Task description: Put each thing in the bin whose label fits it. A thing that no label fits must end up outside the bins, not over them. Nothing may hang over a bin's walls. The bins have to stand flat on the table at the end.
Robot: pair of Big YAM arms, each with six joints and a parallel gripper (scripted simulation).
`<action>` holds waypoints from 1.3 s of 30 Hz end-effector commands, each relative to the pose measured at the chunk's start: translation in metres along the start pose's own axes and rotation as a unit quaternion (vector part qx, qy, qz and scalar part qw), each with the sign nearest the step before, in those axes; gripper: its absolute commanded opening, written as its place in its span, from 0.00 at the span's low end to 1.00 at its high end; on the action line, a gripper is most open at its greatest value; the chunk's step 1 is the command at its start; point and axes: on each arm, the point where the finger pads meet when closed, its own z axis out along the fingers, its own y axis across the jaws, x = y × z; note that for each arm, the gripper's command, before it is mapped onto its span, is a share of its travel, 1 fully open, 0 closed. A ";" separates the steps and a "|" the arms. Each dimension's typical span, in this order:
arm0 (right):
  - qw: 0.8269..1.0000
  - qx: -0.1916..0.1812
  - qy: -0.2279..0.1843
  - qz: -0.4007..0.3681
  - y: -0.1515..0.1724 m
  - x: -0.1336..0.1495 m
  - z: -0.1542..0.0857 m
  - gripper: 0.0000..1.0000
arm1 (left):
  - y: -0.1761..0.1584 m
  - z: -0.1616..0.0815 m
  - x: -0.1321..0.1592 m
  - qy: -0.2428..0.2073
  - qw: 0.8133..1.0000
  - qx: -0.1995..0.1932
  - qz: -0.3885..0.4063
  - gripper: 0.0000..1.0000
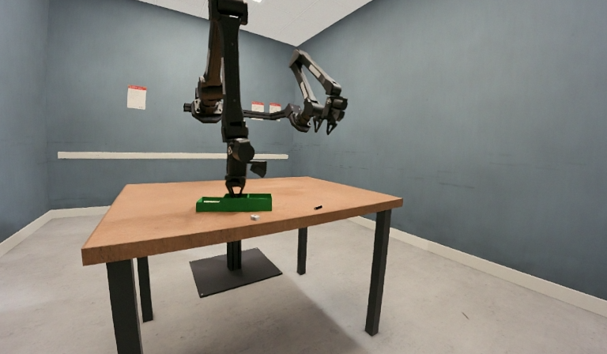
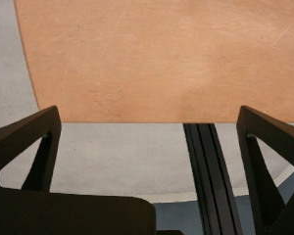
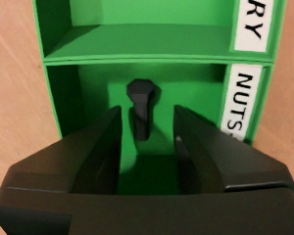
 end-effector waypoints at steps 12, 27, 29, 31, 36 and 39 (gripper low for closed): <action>1.000 -0.015 0.005 -0.001 0.014 0.003 -0.015 0.29 | 0.000 -0.019 -0.020 -0.024 1.000 -0.001 0.000 1.00; 1.000 -0.003 -0.003 0.001 0.005 -0.003 -0.055 0.29 | 0.000 -0.019 -0.020 -0.024 1.000 -0.001 0.000 1.00; 1.000 -0.009 0.006 0.003 0.006 0.003 -0.045 0.29 | 0.000 -0.019 -0.020 -0.024 1.000 -0.001 0.000 1.00; 1.000 -0.009 0.006 0.002 0.009 0.005 -0.045 0.29 | 0.000 -0.019 -0.020 -0.024 1.000 -0.001 0.000 1.00; 1.000 -0.007 0.003 0.002 0.013 0.004 -0.046 0.29 | 0.000 -0.019 -0.020 -0.024 1.000 -0.001 0.000 1.00; 1.000 0.006 -0.005 0.029 -0.010 -0.009 -0.054 0.29 | 0.000 -0.019 -0.020 -0.024 1.000 -0.001 0.000 1.00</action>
